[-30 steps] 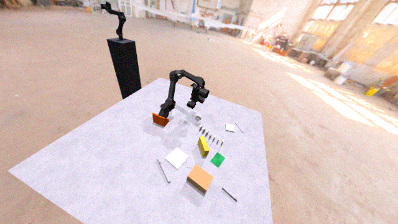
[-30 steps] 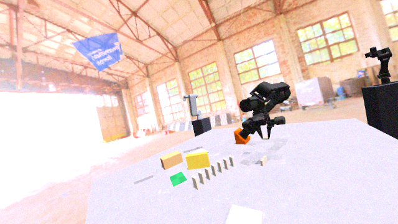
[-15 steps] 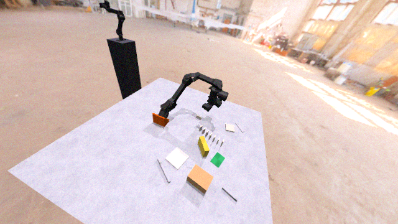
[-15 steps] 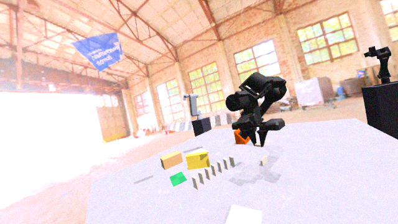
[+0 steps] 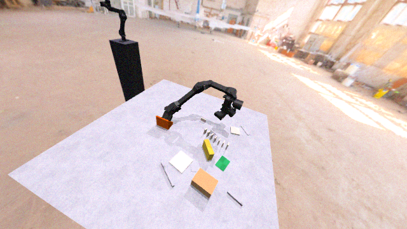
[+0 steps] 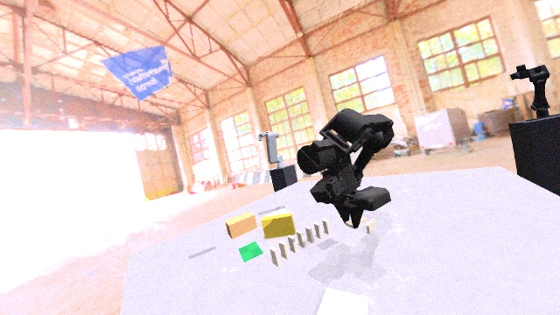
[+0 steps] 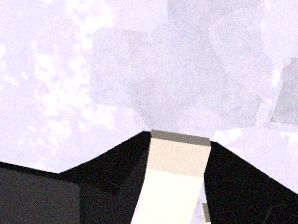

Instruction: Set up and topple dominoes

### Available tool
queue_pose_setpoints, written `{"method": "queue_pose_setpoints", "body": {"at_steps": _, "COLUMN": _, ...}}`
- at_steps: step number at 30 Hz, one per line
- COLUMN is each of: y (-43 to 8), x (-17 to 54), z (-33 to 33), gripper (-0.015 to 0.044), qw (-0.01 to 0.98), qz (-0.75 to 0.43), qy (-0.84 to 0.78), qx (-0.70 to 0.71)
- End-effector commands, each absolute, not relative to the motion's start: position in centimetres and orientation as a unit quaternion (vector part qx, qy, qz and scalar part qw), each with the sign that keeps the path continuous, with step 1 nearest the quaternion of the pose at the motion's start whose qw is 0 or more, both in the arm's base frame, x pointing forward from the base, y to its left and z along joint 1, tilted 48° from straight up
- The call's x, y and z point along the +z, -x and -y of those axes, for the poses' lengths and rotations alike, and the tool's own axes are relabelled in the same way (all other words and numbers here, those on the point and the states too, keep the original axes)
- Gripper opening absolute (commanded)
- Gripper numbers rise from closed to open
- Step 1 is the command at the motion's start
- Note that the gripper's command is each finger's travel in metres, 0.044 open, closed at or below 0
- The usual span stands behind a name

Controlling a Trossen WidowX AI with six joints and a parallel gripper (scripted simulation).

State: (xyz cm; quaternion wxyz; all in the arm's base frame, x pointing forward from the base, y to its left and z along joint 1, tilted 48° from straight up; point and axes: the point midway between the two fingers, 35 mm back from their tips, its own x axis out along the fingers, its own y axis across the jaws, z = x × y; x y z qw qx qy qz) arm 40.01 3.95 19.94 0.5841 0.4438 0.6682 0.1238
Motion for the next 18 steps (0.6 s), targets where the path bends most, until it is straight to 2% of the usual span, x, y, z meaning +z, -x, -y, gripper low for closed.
{"method": "queue_pose_setpoints", "body": {"at_steps": 1, "y": -40.3, "x": 19.6, "z": -4.2, "gripper": 0.0107, "qw": 0.598, "qz": -0.667, "qy": -0.431, "qx": 0.111}}
{"method": "queue_pose_setpoints", "body": {"at_steps": 18, "y": -40.7, "x": 16.2, "z": -5.6, "gripper": 0.0107, "qw": 0.694, "qz": -0.635, "qy": -0.338, "qx": 0.014}}
